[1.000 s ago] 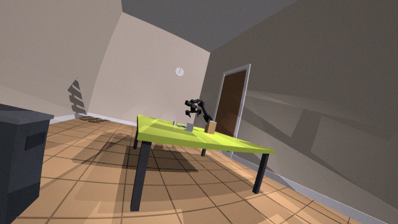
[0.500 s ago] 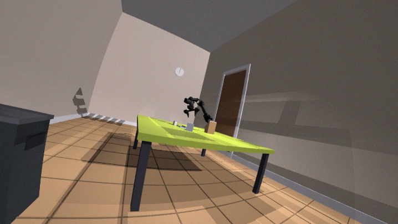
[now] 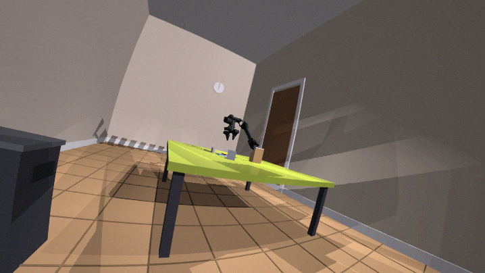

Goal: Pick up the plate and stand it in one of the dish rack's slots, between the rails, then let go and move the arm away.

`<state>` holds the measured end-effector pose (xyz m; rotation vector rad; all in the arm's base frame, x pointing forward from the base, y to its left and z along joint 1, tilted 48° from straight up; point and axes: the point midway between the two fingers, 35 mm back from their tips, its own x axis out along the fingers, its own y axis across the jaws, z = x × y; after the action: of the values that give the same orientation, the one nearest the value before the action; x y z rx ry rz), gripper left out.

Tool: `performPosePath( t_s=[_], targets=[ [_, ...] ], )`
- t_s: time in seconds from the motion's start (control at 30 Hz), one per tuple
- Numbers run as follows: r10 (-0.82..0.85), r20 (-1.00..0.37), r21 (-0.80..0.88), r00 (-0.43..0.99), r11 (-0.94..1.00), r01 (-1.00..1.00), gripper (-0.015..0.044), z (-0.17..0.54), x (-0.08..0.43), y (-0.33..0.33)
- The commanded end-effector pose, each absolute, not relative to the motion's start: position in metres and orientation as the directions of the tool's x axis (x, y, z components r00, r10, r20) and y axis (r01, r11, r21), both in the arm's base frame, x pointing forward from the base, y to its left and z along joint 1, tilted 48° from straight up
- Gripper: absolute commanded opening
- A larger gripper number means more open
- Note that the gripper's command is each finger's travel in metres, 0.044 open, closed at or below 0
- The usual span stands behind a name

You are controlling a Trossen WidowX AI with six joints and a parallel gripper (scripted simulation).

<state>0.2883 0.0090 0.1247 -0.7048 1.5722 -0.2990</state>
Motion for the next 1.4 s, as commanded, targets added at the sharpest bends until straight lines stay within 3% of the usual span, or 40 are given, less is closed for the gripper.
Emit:
performPosePath(
  t_s=[0.0, 0.23, 0.47, 0.77, 1.37],
  targets=[
    [-0.655, -0.755, -0.650, 0.025, 0.744, -0.155, 0.0400, 0.140, 0.292, 0.004],
    [-0.736, -0.675, -0.736, 0.045, 0.676, 0.013, 0.0400, 0.165, 0.298, -0.003],
    [-0.737, -0.675, -0.737, 0.046, 0.676, 0.017, 0.0400, 0.160, 0.300, -0.008],
    [-0.740, -0.671, -0.740, 0.047, 0.672, 0.018, 0.0400, 0.087, 0.294, -0.081],
    [-0.739, -0.672, -0.739, 0.047, 0.673, 0.021, 0.0400, 0.072, 0.297, -0.097]
  ],
)
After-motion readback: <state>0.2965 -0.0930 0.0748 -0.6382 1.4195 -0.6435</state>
